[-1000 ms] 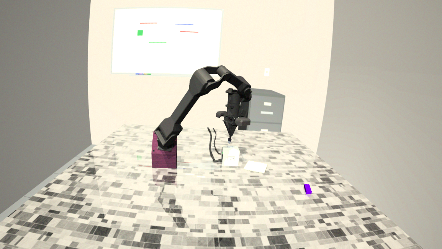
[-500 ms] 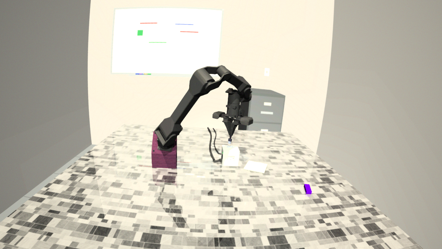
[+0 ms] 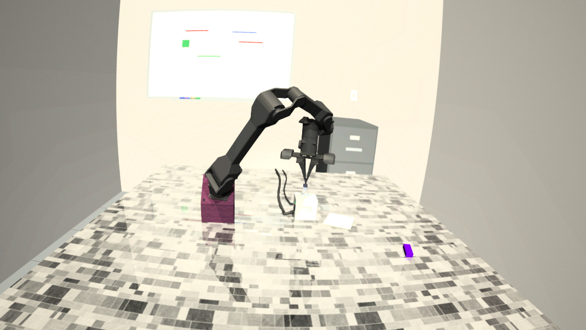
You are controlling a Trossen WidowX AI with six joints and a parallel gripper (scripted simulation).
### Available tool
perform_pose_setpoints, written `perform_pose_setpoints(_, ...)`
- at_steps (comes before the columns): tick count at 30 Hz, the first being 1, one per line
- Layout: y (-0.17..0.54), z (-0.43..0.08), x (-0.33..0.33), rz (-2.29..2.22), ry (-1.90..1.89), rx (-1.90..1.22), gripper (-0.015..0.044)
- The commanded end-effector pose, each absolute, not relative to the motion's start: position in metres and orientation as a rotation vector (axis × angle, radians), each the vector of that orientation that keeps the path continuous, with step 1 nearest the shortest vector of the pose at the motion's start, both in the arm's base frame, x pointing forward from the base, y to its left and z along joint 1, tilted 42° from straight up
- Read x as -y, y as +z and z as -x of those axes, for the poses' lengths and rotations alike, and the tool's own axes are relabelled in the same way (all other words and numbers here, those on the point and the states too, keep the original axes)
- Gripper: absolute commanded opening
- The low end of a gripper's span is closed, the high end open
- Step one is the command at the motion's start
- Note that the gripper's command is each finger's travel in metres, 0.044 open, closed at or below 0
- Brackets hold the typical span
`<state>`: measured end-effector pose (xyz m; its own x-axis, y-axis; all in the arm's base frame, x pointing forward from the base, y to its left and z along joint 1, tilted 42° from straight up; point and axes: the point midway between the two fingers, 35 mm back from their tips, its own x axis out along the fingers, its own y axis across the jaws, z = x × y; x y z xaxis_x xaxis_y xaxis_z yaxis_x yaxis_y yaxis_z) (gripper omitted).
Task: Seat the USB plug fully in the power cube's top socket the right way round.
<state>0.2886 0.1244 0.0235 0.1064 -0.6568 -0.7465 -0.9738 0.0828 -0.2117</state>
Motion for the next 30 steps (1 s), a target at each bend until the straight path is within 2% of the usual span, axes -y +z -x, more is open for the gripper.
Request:
perform_pose_setpoints(1, 0.0233, -0.2886, -0.1245, 1.724, 0.641, -1.618, 0.0000)
perform_pose_setpoints(7, 0.0233, -0.2886, -0.1245, 1.808, 0.749, -1.609, 0.0000)
perform_pose_setpoints(30, 0.0222, -0.2892, -0.1242, 1.799, 0.752, -1.602, 0.0000)
